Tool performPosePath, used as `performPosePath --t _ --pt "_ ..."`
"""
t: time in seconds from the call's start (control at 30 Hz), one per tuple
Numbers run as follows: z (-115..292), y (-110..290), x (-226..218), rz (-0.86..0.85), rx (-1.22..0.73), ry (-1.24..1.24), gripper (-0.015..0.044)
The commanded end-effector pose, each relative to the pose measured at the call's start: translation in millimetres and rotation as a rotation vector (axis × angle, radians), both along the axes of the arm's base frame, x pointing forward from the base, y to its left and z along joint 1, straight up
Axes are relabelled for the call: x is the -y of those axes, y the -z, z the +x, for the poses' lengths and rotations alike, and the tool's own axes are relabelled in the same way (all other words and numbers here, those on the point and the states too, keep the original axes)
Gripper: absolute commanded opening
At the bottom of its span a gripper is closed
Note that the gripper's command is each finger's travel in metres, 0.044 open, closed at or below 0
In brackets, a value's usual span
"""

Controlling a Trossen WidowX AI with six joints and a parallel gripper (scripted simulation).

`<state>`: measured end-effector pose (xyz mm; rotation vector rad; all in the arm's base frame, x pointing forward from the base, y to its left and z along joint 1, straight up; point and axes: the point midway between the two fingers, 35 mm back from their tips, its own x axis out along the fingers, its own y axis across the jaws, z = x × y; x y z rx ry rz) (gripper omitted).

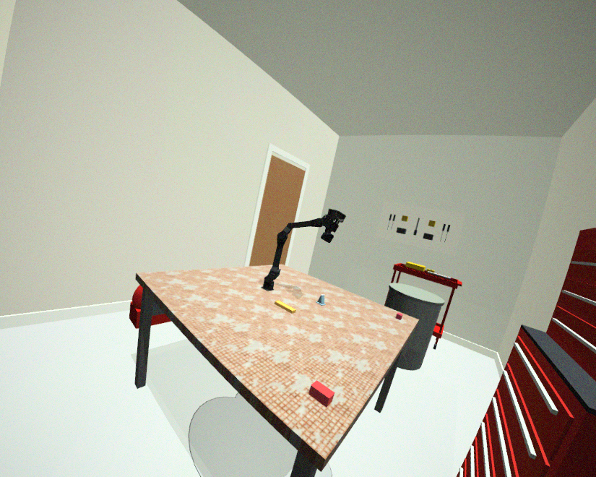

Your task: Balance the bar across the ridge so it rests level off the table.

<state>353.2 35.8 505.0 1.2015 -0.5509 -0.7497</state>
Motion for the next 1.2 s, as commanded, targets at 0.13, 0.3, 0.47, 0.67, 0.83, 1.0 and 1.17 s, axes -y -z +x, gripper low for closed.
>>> performPosePath --t 0.13,0.3,0.47,0.67,0.83,1.0,1.17 --pt "8 10 6 -0.056 -0.083 -0.014 0.0315" --pt "24 35 21 -0.177 -0.285 -0.051 0.0315" --pt "36 63 38 -0.286 -0.494 -0.093 0.0315" --pt "45 100 61 -0.395 -0.744 -0.158 0.0315" --pt "47 133 80 -0.466 -0.945 -0.227 0.0315" --pt "43 167 99 -0.520 -1.140 -0.313 0.0315" --pt "34 202 117 -0.556 -1.326 -0.420 0.0315"
